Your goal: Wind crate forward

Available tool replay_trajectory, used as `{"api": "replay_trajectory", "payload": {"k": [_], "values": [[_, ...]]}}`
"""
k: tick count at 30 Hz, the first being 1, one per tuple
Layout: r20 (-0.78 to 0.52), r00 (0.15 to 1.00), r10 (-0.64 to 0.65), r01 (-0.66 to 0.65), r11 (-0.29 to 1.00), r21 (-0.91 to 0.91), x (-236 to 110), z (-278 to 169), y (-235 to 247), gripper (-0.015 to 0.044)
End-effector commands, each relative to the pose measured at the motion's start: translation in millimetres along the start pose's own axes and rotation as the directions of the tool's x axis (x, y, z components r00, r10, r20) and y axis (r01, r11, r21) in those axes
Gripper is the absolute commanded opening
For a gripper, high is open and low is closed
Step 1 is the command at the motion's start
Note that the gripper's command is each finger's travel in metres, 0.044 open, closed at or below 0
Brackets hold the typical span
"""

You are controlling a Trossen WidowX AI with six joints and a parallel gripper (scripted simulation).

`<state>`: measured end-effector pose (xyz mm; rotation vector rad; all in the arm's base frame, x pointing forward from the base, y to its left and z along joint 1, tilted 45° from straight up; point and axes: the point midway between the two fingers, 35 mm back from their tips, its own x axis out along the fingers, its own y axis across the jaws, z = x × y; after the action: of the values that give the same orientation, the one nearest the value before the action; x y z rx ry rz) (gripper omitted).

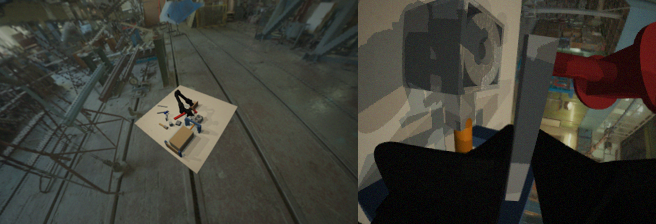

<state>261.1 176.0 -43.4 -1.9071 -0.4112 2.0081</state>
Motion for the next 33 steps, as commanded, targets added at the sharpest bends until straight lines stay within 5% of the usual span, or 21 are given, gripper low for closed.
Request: {"api": "replay_trajectory", "payload": {"k": [1, 17, 33], "values": [[0.0, 0.997, -0.073, 0.073, 0.997, -0.01, -1, 0, -3, 0.0], [0.008, 0.946, -0.325, 0.325, 0.946, -0.011, -1, 0, -2, 0.0], [0.008, 0.953, -0.303, 0.303, 0.953, -0.005, 13, 18, -9, 0.0]]}}
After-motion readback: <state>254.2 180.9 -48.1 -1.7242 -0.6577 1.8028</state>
